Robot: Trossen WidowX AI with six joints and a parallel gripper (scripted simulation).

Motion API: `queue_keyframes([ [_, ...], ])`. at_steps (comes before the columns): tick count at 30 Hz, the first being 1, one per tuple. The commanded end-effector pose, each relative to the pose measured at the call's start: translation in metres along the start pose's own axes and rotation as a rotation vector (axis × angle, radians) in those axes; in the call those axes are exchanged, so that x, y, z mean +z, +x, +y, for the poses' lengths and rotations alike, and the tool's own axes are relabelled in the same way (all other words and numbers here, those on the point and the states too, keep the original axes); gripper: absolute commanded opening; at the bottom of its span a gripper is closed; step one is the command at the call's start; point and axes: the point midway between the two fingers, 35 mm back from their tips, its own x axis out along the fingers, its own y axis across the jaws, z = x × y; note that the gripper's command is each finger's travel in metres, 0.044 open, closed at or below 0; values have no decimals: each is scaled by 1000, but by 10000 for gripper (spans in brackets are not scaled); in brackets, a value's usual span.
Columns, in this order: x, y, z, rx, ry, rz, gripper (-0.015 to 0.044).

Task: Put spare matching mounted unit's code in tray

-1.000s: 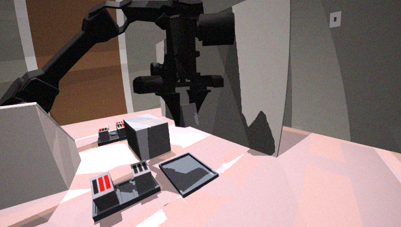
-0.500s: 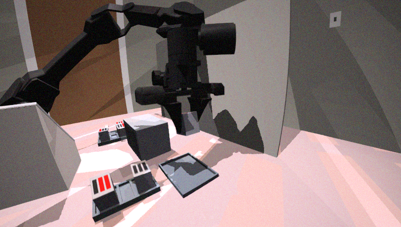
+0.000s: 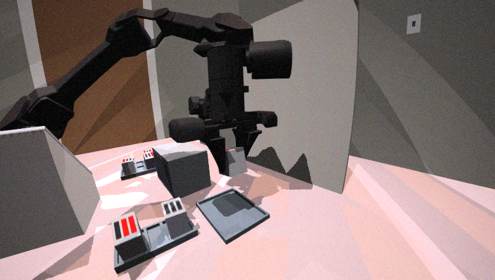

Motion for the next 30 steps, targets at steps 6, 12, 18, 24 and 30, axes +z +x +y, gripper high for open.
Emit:
queue_keyframes([
  [6,0,10,0,-6,6,-4,0],
  [12,0,17,0,-6,6,-4,0],
  [18,0,24,0,-7,6,-5,0],
  [24,1,31,1,-7,6,-6,0],
  [30,1,38,1,-7,6,-6,0],
])
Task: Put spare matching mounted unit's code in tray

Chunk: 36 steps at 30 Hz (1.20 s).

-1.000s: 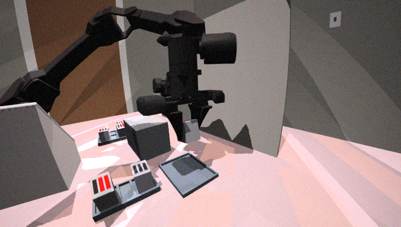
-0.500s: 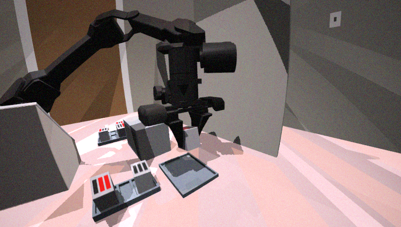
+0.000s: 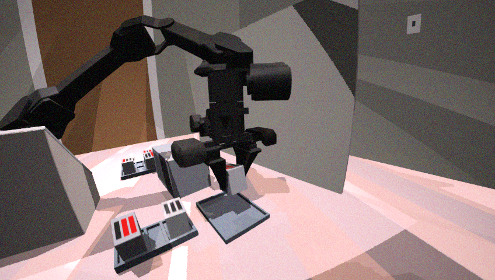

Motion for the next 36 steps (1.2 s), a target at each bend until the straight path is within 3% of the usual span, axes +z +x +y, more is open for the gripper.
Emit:
queue_keyframes([
  [1,0,4,1,-6,6,-4,0],
  [33,4,40,6,-5,5,-10,0],
  [36,4,37,5,0,-1,-6,79],
])
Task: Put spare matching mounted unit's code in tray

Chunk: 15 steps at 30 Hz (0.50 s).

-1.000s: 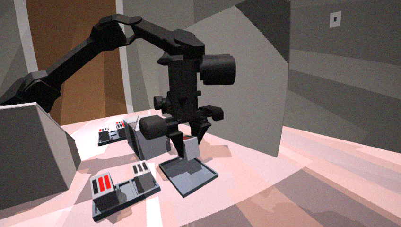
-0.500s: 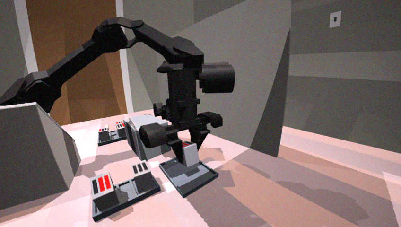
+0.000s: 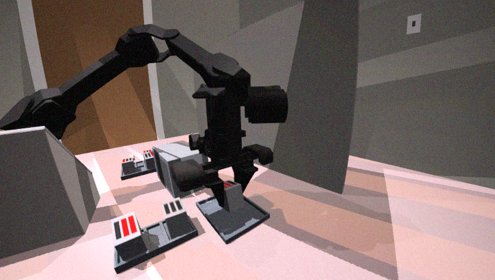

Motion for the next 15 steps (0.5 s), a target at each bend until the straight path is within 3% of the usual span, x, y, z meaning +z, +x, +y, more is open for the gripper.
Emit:
queue_keyframes([
  [1,-1,-1,0,-2,1,0,105],
  [13,-1,-1,0,-2,1,0,420],
  [15,-1,-4,0,-2,1,1,440],
])
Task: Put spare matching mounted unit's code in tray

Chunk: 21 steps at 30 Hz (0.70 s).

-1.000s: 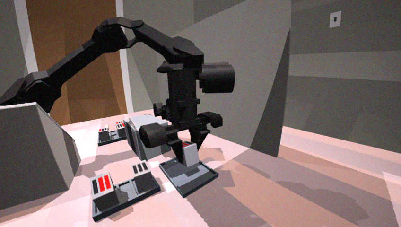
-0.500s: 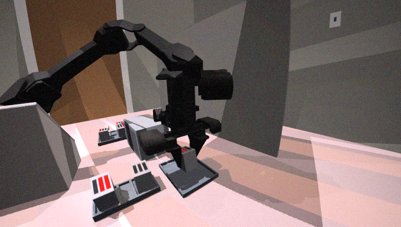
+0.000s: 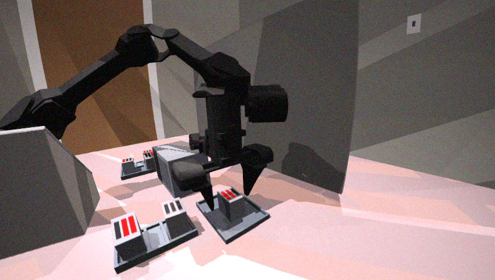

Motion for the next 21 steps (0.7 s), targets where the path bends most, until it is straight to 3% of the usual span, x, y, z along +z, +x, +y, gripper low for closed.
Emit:
queue_keyframes([
  [1,-1,-11,-1,-1,-1,1,440],
  [7,-1,-104,1,-5,5,1,440],
  [21,-4,-105,-1,-25,9,6,440],
])
